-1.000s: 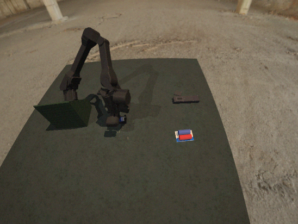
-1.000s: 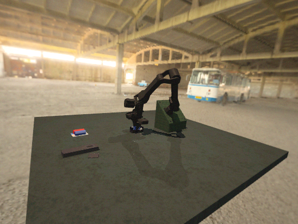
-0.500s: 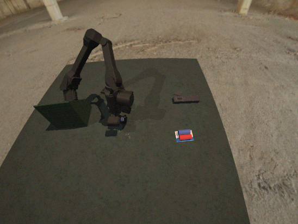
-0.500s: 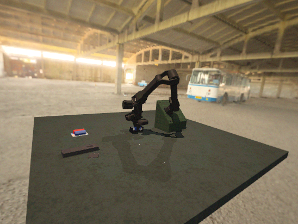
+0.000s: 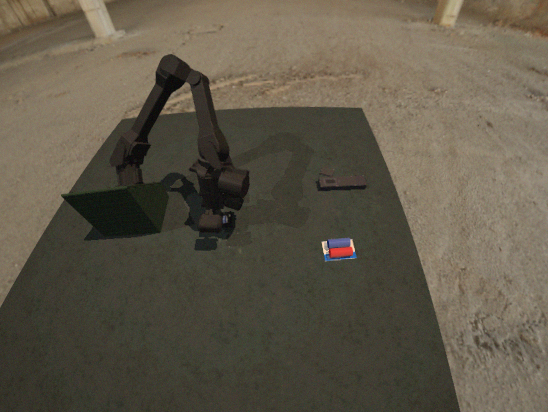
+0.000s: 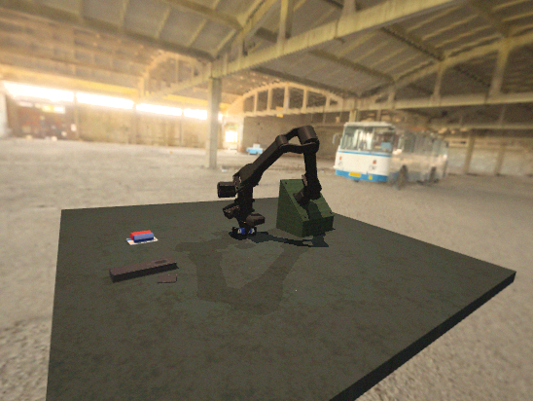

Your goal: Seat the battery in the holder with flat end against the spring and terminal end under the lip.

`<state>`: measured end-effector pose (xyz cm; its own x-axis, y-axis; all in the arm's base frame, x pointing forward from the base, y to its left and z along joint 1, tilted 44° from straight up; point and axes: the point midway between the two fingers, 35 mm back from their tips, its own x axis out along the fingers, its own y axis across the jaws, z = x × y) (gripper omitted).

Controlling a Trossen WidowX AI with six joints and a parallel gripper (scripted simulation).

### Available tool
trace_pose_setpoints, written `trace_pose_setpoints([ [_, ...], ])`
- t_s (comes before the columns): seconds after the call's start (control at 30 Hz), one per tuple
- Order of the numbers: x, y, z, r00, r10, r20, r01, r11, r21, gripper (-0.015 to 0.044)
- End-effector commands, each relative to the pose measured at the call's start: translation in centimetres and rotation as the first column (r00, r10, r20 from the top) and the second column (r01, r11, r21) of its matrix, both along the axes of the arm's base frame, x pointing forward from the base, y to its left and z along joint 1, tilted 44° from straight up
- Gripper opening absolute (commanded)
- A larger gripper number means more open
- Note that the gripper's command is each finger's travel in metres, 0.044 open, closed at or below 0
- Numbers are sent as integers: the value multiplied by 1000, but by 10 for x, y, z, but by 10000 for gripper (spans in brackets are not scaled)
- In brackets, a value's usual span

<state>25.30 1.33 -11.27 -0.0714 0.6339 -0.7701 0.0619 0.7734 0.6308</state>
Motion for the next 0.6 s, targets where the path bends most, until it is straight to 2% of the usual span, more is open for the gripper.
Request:
trace_pose_setpoints([
  [0.0,0,2,0,1000,7,-10,-7,1000,0,87],
  [0.57,11,0,1,1000,1,1,-1,1000,-3,87],
])
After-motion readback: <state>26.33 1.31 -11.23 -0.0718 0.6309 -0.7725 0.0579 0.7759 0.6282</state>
